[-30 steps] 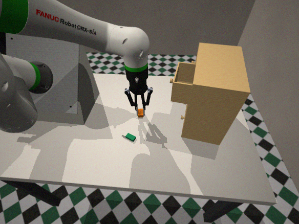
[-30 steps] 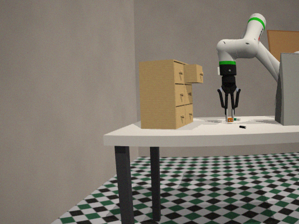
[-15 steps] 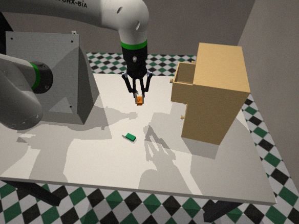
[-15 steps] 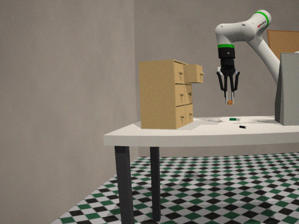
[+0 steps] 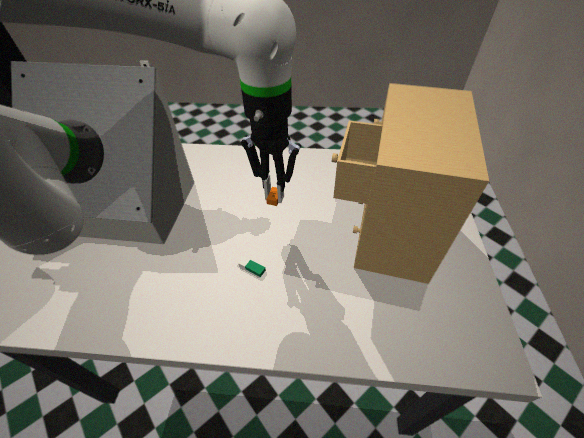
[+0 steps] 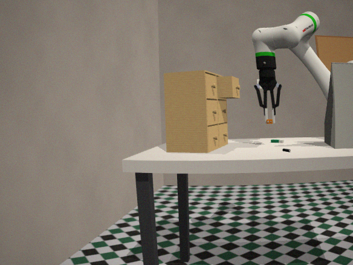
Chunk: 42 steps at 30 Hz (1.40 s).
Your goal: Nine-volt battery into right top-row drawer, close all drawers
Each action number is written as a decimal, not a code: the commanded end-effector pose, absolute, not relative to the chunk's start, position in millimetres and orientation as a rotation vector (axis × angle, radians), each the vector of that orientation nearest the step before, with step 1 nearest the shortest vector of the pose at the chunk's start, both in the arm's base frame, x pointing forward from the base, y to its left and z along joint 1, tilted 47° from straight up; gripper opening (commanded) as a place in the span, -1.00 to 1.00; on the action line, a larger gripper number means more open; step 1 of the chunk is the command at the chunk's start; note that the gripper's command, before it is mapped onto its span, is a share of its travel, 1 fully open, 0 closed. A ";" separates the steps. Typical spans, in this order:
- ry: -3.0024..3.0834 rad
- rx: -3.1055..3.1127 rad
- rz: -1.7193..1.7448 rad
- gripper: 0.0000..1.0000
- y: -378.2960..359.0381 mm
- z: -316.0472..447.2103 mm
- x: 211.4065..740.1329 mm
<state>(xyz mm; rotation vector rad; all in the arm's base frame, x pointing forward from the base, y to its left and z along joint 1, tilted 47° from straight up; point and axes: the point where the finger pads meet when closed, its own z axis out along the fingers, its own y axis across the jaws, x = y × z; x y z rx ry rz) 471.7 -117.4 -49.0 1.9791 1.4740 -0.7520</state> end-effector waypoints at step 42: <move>-0.320 2.299 0.003 -0.73 -97.2 -52.4 495.1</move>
